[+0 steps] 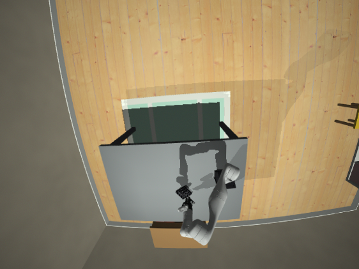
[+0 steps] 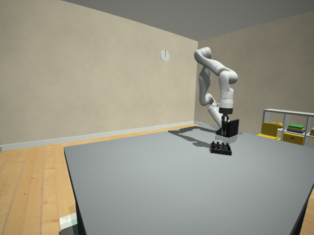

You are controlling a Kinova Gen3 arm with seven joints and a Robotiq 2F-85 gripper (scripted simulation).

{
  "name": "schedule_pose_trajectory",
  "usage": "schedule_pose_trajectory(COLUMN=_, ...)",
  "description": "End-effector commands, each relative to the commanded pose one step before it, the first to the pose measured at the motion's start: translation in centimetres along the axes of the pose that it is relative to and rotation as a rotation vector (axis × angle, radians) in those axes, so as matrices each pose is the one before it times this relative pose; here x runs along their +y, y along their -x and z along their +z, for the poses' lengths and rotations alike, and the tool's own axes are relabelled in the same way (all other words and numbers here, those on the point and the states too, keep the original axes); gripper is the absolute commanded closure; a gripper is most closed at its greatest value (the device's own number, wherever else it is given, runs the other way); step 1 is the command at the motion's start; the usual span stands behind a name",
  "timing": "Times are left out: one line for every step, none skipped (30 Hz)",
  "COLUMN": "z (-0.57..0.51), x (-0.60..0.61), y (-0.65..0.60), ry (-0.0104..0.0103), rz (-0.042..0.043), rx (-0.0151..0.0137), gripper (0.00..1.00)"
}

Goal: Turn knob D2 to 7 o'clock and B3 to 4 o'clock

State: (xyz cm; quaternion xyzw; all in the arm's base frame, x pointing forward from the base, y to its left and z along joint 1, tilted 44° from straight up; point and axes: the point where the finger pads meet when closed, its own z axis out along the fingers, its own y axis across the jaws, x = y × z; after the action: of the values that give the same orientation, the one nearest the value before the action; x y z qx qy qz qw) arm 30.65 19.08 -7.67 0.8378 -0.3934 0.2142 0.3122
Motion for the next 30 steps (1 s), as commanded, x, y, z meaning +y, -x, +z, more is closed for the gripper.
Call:
schedule_pose_trajectory(z=-0.086, x=-0.044, y=0.024, ry=-0.00192, rz=-0.00005, rx=-0.00064, gripper=0.81)
schedule_pose_trajectory(z=0.0, x=0.0, y=0.0, ry=0.0, rz=0.0, rx=0.0, gripper=0.81)
schedule_pose_trajectory(z=0.0, x=0.0, y=0.0, ry=0.0, rz=0.0, rx=0.0, gripper=0.81)
schedule_pose_trajectory(z=0.001, x=0.0, y=0.0, ry=0.0, rz=0.0, rx=0.0, gripper=0.81)
schedule_pose_trajectory(z=0.004, x=0.0, y=0.0, ry=0.0, rz=0.0, rx=0.0, gripper=0.81)
schedule_pose_trajectory(z=0.007, x=0.0, y=0.0, ry=0.0, rz=0.0, rx=0.0, gripper=0.81)
schedule_pose_trajectory(z=0.01, x=0.0, y=0.0, ry=0.0, rz=0.0, rx=0.0, gripper=0.81)
schedule_pose_trajectory(z=0.015, x=0.0, y=0.0, ry=0.0, rz=0.0, rx=0.0, gripper=0.81)
schedule_pose_trajectory(z=0.02, x=0.0, y=0.0, ry=0.0, rz=0.0, rx=0.0, gripper=0.81)
schedule_pose_trajectory(z=0.026, x=0.0, y=0.0, ry=0.0, rz=0.0, rx=0.00001, gripper=0.81)
schedule_pose_trajectory(z=0.032, x=0.0, y=0.0, ry=0.0, rz=0.0, rx=0.00001, gripper=0.81)
schedule_pose_trajectory(z=0.039, x=0.0, y=0.0, ry=0.0, rz=0.0, rx=0.00001, gripper=0.81)
schedule_pose_trajectory(z=0.045, x=0.0, y=0.0, ry=0.0, rz=0.0, rx=0.00001, gripper=0.81)
schedule_pose_trajectory(z=0.052, x=0.001, y=0.0, ry=0.0, rz=0.0, rx=0.00001, gripper=0.81)
schedule_pose_trajectory(z=0.059, x=0.001, y=0.0, ry=0.0, rz=0.0, rx=0.00001, gripper=0.81)
schedule_pose_trajectory(z=0.0, x=0.0, y=0.0, ry=0.0, rz=0.0, rx=0.0, gripper=0.81)
schedule_pose_trajectory(z=0.0, x=0.0, y=0.0, ry=0.0, rz=0.0, rx=0.0, gripper=0.81)
schedule_pose_trajectory(z=0.066, x=0.001, y=0.0, ry=0.0, rz=0.0, rx=0.00001, gripper=0.81)
schedule_pose_trajectory(z=0.073, x=0.001, y=0.0, ry=0.0, rz=0.0, rx=0.00001, gripper=0.81)
schedule_pose_trajectory(z=0.08, x=0.001, y=0.0, ry=0.0, rz=0.0, rx=0.00001, gripper=0.81)
schedule_pose_trajectory(z=0.087, x=0.001, y=0.0, ry=0.0, rz=0.00001, rx=0.00001, gripper=0.81)
schedule_pose_trajectory(z=0.093, x=0.001, y=0.0, ry=0.0, rz=0.0, rx=0.0, gripper=0.81)
schedule_pose_trajectory(z=0.099, x=0.001, y=0.001, ry=0.0, rz=0.0, rx=0.0, gripper=0.81)
schedule_pose_trajectory(z=0.105, x=0.001, y=0.001, ry=0.0, rz=0.0, rx=0.0, gripper=0.81)
schedule_pose_trajectory(z=0.11, x=0.001, y=0.001, ry=0.0, rz=0.0, rx=0.0, gripper=0.81)
schedule_pose_trajectory(z=0.116, x=0.001, y=0.0, ry=0.0, rz=0.00001, rx=0.00001, gripper=0.81)
schedule_pose_trajectory(z=0.12, x=0.001, y=0.001, ry=0.0, rz=0.0, rx=0.0, gripper=0.81)
schedule_pose_trajectory(z=0.124, x=0.002, y=0.001, ry=0.0, rz=0.0, rx=0.0, gripper=0.81)
schedule_pose_trajectory(z=0.128, x=0.002, y=0.001, ry=0.0, rz=0.0, rx=0.0, gripper=0.81)
schedule_pose_trajectory(z=0.131, x=0.001, y=0.001, ry=0.0, rz=0.00001, rx=0.00001, gripper=0.81)
